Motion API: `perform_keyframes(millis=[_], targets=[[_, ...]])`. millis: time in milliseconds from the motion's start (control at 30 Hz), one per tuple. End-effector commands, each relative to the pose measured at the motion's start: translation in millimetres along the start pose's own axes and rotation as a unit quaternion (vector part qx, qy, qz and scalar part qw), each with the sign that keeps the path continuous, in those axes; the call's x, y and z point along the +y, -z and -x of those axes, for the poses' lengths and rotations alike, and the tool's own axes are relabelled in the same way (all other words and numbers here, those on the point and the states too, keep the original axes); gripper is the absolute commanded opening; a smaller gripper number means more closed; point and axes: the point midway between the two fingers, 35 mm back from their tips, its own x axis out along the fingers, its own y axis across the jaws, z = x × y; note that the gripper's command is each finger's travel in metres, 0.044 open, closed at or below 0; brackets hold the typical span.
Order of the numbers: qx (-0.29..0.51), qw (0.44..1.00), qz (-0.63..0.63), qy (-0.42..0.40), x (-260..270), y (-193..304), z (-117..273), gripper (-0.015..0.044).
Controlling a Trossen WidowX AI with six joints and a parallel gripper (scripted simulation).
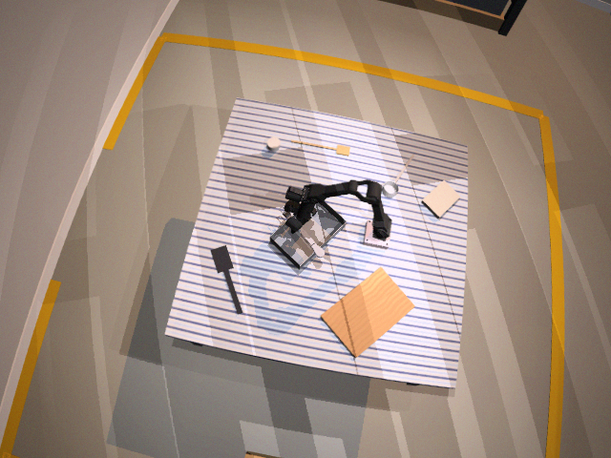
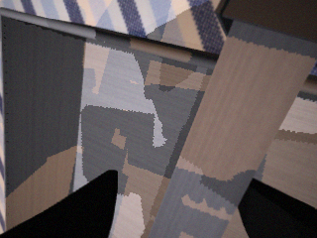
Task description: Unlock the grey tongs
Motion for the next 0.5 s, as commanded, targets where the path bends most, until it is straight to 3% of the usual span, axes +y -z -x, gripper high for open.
perform_keyframes(millis=[0,267,467], targets=[[0.000,1.000,-0.002,0.002,-1.3,1.2,-7.6,0.0260],[0.000,1.000,-0.002,0.002,-1.4,2.2,-16.4,0.0260],[0.001,1.000,0.000,0.000,-0.2,1.8,-13.5,0.0122]])
